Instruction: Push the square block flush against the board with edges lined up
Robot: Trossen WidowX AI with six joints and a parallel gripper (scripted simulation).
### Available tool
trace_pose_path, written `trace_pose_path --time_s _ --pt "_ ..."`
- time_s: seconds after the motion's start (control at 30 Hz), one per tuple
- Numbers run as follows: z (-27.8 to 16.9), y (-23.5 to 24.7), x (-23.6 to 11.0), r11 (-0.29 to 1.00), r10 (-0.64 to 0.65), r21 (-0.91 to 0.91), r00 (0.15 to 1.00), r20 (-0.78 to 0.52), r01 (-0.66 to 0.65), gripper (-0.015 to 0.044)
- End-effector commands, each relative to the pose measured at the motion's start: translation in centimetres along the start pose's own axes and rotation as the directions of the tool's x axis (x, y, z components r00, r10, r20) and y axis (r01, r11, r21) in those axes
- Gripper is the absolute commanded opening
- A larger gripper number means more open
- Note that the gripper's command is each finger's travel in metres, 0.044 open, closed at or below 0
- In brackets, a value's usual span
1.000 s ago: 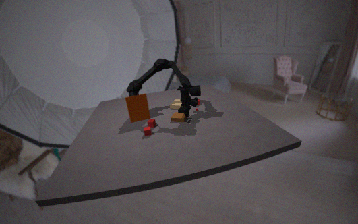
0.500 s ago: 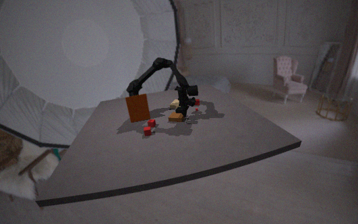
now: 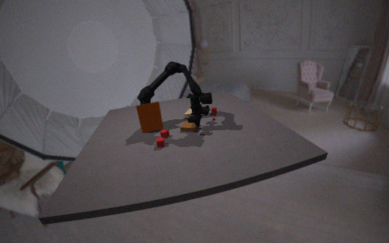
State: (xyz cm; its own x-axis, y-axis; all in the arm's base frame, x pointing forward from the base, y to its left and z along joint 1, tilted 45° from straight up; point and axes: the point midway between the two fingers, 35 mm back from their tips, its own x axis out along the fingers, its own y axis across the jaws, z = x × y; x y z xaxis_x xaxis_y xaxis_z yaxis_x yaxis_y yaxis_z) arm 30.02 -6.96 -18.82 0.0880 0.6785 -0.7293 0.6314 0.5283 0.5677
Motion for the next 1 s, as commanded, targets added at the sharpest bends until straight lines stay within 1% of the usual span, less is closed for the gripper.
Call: trace_pose_path --time_s 0.0,0.53,0.97 --pt "-1.5 -0.3 0.7 1.000 -0.002 0.018 1.000 -0.030 0.002 0.0000" --pt "-3.0 -0.3 0.7 1.000 -0.002 0.019 1.000 -0.031 0.002 0.0000" --pt "-1.2 -0.2 0.7 1.000 -0.002 0.018 1.000 -0.030 0.002 0.0000"
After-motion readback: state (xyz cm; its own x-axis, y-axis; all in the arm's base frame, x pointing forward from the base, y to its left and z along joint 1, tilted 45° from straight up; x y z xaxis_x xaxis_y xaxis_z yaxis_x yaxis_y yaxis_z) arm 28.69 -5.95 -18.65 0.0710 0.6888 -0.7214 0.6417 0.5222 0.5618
